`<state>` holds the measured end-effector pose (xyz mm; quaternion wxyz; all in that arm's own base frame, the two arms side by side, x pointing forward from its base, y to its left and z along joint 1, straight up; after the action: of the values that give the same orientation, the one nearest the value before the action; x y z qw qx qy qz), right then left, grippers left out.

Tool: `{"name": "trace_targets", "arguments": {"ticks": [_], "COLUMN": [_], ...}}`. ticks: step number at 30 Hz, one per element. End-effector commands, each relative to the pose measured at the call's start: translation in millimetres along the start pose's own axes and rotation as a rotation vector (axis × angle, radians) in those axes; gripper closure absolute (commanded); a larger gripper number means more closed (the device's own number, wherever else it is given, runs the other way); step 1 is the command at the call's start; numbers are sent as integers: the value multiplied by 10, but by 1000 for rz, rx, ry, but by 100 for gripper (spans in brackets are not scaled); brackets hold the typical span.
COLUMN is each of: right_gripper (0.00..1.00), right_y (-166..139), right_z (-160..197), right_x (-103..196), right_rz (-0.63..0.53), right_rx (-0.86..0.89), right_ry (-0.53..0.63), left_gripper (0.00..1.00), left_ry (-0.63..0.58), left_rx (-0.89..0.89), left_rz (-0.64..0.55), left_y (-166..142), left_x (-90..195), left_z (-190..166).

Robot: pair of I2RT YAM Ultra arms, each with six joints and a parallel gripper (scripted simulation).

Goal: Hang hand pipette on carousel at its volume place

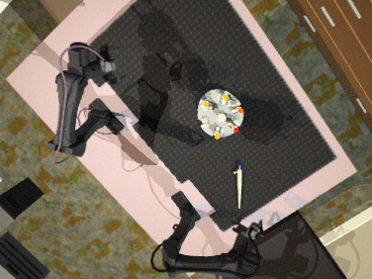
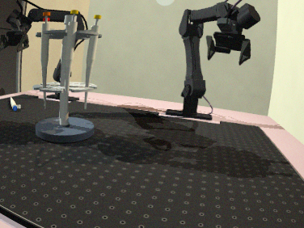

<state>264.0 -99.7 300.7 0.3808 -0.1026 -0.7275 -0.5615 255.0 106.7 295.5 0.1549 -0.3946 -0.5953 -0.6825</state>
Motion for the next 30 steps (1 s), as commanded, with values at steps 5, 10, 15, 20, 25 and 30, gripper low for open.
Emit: {"name": "trace_targets", "arguments": {"ticks": [5, 10, 15, 20, 25, 30], "right_gripper": [51, 51, 51, 51, 51, 51], "right_y": [-37, -46, 63, -78, -84, -19], "right_z": [428, 750, 722, 1103, 1426, 1416], "right_x": [-131, -261, -183, -402, -533, -488], "right_rz": [-43, -90, -113, -170, -215, -231], "right_rx": [112, 194, 213, 350, 432, 437], "right_ry": [2, -10, -32, -57, -81, -91], "left_gripper": [0, 0, 0, 0, 0, 0], "left_ry": [8, 8, 8, 8, 8, 8], "left_rx": [-16, -16, -16, -16, -16, -16], "left_rz": [-30, -30, -30, -30, -30, -30], "left_y": [54, 54, 54, 54, 54, 54], "left_x": [40, 40, 40, 40, 40, 40], "left_z": [28, 28, 28, 28, 28, 28]}}
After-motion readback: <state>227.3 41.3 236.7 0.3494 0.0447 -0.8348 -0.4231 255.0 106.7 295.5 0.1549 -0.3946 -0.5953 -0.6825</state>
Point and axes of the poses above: on each arm, the point where the finger pads meet when closed, its own x axis back along the fingers, its own z axis across the jaws, y = z × x, the point moved 7 cm from there along x, back along the fingers, and after that the axes turned 1 degree about x, right-handed, at the moved point
